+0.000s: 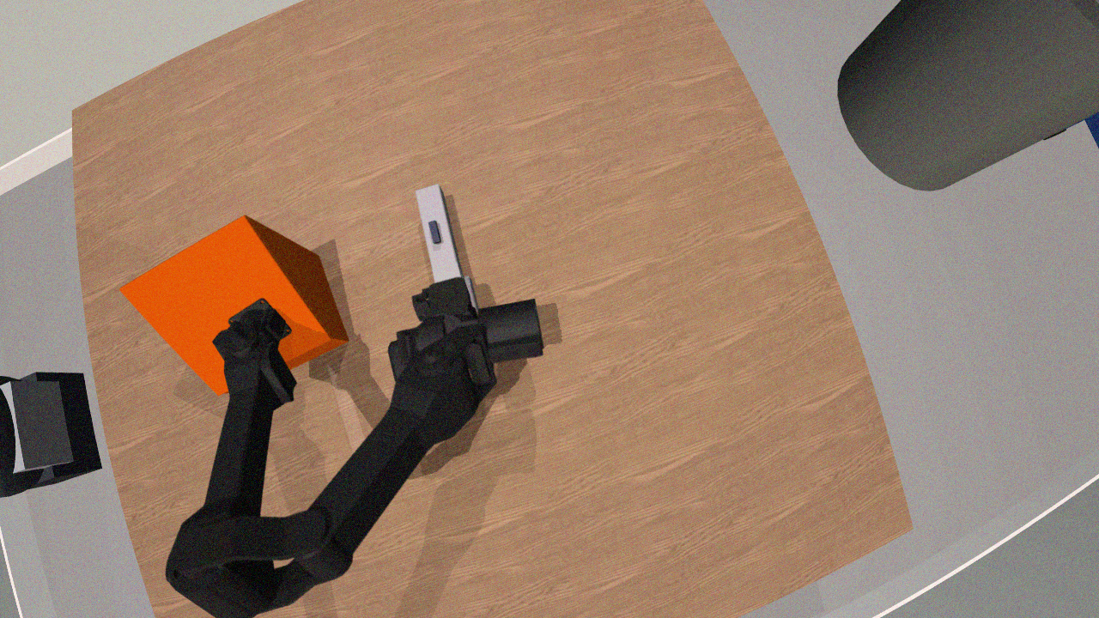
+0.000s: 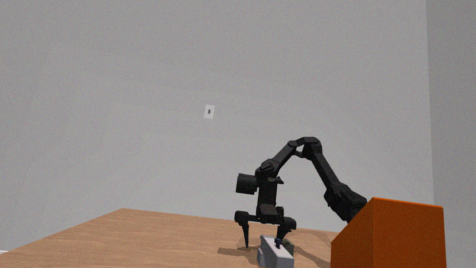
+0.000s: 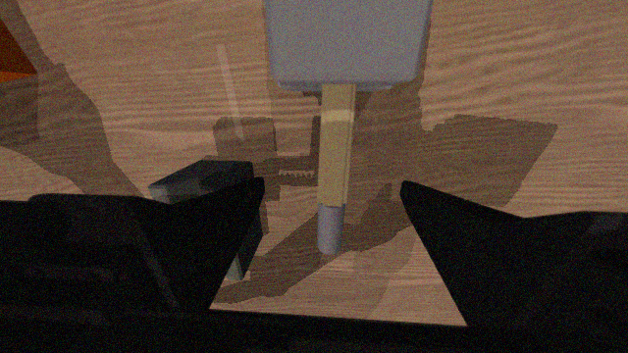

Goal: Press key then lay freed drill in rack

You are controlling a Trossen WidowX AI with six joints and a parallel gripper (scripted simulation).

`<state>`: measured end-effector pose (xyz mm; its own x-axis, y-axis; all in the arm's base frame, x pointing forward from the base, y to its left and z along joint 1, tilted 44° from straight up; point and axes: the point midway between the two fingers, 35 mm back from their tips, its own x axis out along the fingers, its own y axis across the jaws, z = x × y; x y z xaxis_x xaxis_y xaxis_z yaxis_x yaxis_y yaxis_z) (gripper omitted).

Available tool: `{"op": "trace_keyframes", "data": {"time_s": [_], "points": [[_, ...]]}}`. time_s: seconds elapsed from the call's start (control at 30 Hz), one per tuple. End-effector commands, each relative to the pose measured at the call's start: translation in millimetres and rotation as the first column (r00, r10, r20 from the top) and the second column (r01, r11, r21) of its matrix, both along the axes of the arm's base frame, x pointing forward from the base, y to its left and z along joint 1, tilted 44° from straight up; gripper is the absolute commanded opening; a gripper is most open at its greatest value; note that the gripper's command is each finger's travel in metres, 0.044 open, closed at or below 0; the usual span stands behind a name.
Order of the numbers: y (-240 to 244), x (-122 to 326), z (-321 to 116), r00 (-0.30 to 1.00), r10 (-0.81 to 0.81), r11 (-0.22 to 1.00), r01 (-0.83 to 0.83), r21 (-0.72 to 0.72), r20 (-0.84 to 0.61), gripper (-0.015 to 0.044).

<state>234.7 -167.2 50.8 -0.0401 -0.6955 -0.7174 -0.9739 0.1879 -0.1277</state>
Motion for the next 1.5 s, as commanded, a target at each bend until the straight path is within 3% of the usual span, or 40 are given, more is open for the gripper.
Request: {"op": "trace_keyframes", "data": {"time_s": [0.0, 0.27, 0.8, 1.47], "points": [[1.3, 0.1, -2.6, 1.0, -0.002, 1.0, 0.002, 0.003, 0.001, 0.044], [2.8, 0.6, -5.6, 1.0, -0.002, 1.0, 0.002, 0.003, 0.001, 0.044], [1.6, 1.1, -3.1, 1.0, 0.0, 1.0, 0.0, 0.0, 0.001, 0.002], [4.4, -0.3, -0.2, 1.0, -0.002, 1.0, 0.002, 0.003, 0.001, 0.0]]}}
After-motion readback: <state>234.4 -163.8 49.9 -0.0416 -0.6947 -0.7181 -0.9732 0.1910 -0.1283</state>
